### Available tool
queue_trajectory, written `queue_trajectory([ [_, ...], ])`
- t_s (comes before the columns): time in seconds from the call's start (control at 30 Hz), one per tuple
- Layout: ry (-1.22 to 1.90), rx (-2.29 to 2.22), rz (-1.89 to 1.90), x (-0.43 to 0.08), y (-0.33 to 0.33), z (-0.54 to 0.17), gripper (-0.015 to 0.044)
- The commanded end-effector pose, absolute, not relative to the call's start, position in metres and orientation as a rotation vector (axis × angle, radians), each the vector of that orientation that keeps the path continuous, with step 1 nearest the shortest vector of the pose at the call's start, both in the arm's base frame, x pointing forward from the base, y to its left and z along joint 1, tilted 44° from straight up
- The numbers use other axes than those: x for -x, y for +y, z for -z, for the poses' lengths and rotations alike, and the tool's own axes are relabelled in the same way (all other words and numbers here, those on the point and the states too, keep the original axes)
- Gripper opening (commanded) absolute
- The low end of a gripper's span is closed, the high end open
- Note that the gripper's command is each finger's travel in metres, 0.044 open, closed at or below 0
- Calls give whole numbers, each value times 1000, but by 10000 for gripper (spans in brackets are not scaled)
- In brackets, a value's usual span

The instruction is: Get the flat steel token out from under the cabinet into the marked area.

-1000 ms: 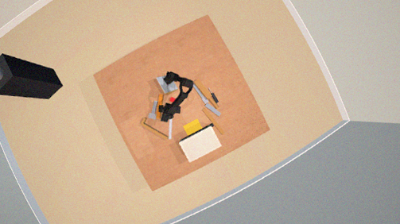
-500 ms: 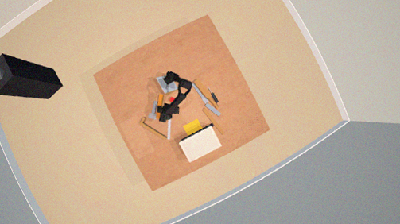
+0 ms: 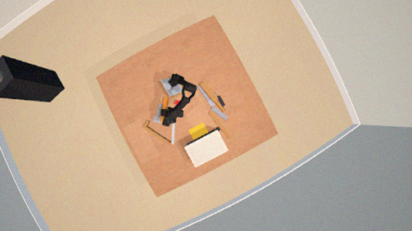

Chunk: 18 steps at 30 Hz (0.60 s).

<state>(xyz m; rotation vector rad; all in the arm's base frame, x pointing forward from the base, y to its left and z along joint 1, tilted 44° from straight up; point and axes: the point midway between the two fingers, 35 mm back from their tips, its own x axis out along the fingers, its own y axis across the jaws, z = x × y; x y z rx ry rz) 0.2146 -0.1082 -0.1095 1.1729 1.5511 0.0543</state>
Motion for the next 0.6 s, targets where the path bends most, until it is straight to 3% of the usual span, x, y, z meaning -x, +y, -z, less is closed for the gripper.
queue_trajectory([
  [0.0, 1551, -1174, -41, -213, -113, 112, 0],
  [0.57, 1551, -1173, -41, -209, -122, 121, 0],
])
